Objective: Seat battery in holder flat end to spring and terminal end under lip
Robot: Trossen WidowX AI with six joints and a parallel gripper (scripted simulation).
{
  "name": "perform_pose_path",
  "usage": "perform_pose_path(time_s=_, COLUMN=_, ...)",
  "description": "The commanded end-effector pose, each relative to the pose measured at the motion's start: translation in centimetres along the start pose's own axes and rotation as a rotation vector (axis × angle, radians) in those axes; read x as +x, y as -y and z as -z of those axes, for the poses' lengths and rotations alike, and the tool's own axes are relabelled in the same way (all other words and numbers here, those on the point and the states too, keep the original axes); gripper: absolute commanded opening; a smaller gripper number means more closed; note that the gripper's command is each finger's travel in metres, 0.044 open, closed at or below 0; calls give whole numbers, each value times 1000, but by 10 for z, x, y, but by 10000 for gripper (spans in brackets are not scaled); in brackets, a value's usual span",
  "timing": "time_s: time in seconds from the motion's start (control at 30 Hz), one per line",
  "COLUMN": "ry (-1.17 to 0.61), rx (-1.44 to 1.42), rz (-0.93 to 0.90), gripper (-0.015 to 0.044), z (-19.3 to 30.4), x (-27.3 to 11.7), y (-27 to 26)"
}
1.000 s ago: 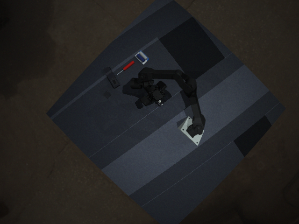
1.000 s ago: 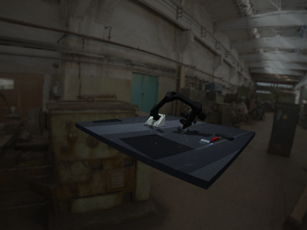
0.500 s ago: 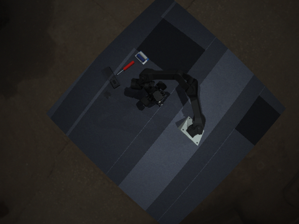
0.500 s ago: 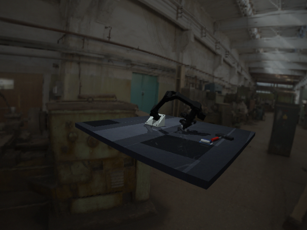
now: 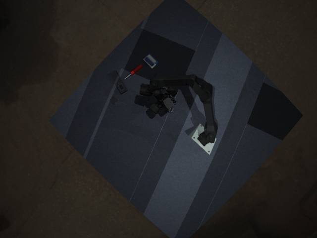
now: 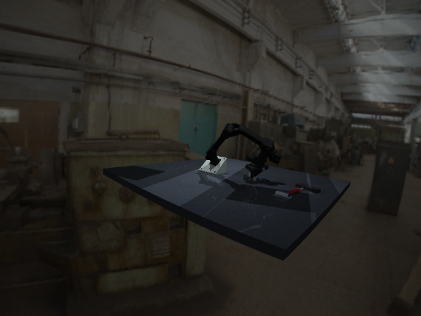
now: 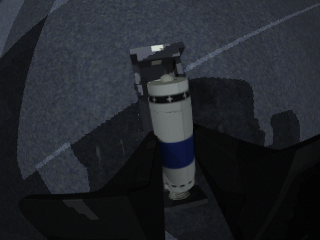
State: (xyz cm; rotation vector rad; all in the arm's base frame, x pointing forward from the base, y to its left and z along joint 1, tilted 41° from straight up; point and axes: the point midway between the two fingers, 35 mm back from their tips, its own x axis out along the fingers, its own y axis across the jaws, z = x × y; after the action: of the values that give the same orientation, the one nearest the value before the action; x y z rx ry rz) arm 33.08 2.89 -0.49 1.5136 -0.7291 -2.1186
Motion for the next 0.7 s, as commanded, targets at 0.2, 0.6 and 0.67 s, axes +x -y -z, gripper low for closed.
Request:
perform_pose_path(time_s=0.2, ry=-66, rx=2, rz=8, gripper=68, z=4, x=1, y=1)
perform_pose_path(time_s=0.6, ry=-119, rx=-1, rz=10, gripper=68, z=3, x=3, y=2)
perform_pose_path(time_s=0.67, ry=-128, rx=-1, rz=10, gripper=68, z=3, x=3, y=2)
